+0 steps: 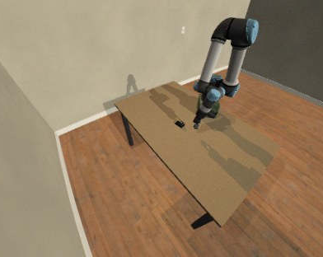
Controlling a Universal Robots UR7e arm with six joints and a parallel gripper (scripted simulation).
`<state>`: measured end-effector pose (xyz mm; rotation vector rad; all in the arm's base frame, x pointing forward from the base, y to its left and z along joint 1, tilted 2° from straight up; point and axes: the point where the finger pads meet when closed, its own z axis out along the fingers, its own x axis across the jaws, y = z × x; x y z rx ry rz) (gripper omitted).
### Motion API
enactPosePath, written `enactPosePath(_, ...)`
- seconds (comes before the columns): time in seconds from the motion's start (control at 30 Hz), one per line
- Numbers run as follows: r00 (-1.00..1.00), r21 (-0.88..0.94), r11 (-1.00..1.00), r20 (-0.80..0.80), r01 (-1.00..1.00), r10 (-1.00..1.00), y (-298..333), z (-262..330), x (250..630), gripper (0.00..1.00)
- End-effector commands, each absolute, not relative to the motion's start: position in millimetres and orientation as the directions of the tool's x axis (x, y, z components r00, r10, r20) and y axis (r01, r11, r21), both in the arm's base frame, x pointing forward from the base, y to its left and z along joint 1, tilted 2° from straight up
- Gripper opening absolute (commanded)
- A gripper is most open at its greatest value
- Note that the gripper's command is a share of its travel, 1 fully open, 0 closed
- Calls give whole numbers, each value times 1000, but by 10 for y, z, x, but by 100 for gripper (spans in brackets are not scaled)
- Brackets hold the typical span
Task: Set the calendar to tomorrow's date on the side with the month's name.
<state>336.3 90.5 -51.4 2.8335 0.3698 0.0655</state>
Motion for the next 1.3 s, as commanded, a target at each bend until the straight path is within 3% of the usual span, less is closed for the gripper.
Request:
enactPosePath(0.0,966,240,-938,3,250,258,897,-522,3360,57)
enactPosePath(1.27,965,-119,-958,-1,261,263,862,-529,3364,57)
